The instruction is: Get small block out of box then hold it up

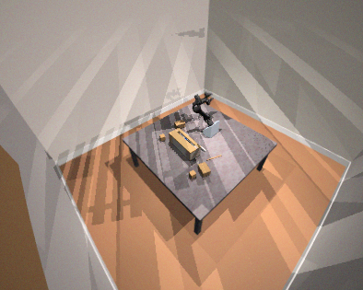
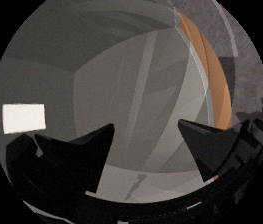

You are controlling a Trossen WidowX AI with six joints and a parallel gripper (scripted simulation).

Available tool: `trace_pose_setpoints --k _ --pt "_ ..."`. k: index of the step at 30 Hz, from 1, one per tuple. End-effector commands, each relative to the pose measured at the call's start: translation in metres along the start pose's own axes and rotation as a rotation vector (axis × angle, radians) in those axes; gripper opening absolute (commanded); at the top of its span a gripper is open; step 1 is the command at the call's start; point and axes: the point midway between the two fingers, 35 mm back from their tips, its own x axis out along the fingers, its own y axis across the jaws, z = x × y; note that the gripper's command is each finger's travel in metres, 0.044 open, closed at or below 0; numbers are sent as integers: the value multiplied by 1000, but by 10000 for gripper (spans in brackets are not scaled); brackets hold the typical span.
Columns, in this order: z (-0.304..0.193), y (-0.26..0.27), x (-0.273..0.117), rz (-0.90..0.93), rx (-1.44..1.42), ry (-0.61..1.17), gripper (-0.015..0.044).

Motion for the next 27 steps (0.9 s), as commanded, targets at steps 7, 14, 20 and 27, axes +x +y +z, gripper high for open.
trace_pose_setpoints --k 7,14,20,27 --pt "-29 -31 -17 -153 -207 116 400" --pt "-63 -70 -52 -320 -473 308 400" --pt "-87 -99 -93 -430 -697 509 400" --pt "-108 -128 -160 -521 -975 821 400"
